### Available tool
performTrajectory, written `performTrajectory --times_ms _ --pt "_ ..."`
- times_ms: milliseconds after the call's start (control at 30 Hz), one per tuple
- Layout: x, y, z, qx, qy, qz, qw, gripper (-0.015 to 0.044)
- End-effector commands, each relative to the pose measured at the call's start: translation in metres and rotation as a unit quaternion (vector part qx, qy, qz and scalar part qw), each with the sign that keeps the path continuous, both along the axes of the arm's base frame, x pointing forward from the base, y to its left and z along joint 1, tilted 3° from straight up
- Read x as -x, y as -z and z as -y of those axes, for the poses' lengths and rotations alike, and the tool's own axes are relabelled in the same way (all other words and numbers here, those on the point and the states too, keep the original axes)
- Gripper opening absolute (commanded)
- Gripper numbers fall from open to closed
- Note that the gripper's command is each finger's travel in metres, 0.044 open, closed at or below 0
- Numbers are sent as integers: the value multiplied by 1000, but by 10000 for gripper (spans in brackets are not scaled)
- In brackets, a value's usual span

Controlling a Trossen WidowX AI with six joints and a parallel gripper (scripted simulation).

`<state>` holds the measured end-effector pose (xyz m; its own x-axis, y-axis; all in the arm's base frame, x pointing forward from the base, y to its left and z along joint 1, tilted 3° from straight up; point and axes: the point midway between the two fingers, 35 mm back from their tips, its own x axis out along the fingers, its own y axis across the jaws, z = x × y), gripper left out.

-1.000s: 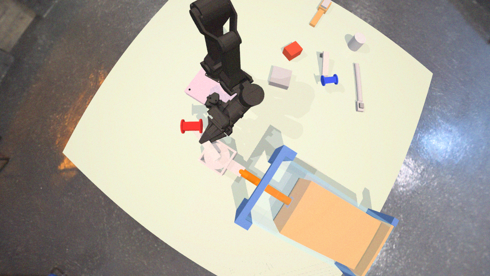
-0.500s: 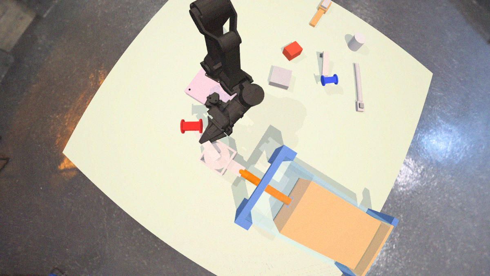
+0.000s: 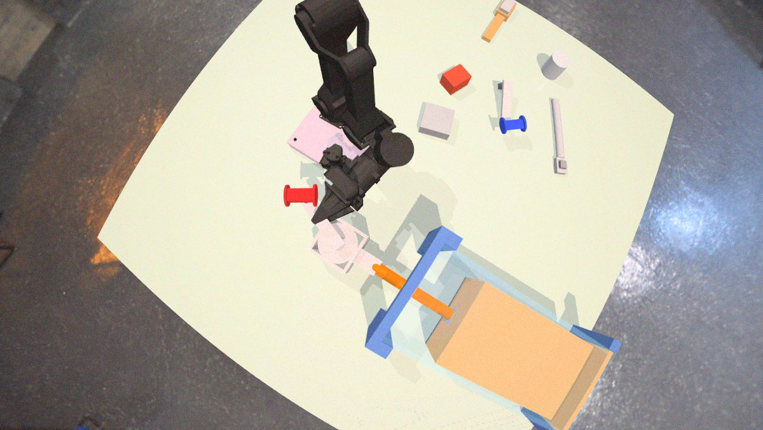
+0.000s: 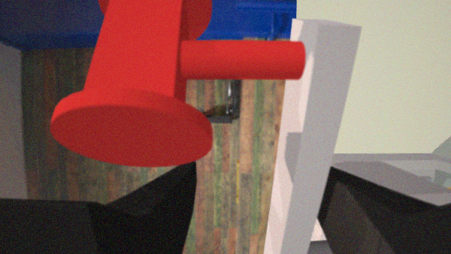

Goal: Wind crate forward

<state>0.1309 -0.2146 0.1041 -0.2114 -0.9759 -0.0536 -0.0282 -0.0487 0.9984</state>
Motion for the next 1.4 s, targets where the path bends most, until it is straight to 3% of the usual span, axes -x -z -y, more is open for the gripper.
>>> performTrajectory --times_ms 0,467,1167,1367 --pt "-6 4 -7 -2 -9 15 1000 240" --pt "-8 -3 -63 28 -103 74 992 240" --pt "-7 -6 -66 31 -110 74 991 240" --pt "-15 -35 -65 29 -109 74 991 240"
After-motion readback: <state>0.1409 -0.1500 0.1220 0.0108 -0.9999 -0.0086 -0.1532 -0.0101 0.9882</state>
